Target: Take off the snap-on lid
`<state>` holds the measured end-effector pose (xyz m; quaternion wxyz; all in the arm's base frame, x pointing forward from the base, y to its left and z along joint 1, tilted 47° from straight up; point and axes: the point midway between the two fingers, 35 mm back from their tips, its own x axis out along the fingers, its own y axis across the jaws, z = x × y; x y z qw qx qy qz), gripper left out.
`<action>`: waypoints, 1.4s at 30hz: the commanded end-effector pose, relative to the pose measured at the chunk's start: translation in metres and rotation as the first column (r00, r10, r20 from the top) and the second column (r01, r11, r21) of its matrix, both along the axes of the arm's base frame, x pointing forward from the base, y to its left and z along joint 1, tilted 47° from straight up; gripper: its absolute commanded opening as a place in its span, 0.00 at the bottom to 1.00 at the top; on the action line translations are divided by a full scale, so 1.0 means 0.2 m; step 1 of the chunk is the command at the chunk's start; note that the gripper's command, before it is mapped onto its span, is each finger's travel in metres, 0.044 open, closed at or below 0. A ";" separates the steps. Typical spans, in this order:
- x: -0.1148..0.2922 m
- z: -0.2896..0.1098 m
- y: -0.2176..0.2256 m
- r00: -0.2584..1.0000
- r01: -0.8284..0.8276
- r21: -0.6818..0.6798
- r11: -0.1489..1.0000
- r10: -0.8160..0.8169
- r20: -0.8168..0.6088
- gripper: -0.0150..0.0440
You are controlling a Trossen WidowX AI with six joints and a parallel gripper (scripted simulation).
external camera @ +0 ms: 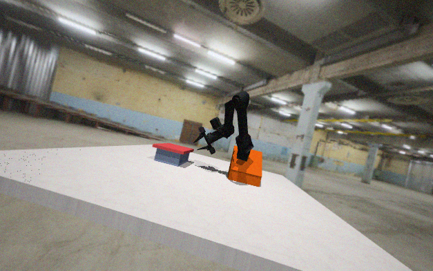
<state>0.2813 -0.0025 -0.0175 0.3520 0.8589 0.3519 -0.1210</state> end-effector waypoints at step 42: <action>0.23 -0.15 0.18 1.000 0.006 0.008 1.000 -0.006 -0.003 0.61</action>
